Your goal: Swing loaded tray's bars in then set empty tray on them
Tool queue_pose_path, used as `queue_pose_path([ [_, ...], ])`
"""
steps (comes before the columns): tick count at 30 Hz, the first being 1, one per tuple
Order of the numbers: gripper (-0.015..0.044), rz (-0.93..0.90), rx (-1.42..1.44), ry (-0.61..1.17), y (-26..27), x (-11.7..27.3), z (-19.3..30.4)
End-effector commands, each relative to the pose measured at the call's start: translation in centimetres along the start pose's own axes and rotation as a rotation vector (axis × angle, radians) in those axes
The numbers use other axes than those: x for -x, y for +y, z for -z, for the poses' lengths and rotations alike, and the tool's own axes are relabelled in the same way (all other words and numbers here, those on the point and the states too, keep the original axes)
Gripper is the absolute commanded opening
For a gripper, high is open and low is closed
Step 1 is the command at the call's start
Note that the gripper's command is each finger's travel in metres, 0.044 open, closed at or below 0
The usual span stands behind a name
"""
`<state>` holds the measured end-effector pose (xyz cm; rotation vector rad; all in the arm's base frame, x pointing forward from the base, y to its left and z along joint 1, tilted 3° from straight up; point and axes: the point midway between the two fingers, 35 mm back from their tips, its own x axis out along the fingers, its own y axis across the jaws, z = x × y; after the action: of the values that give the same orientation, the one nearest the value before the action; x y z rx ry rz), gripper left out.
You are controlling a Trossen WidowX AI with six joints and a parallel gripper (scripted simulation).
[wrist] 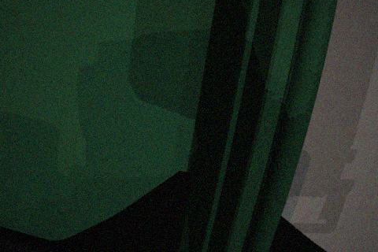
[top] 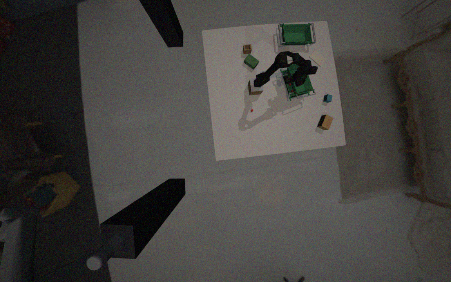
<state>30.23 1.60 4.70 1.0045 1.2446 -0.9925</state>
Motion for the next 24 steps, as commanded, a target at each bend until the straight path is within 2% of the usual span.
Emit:
queue_pose_path([
  [1, 0.0, 0.026, 0.002, 0.0, -0.46, -0.5, 0.02],
  [24, 0.0, 0.008, 0.001, 0.0, -0.21, -0.44, 0.0],
])
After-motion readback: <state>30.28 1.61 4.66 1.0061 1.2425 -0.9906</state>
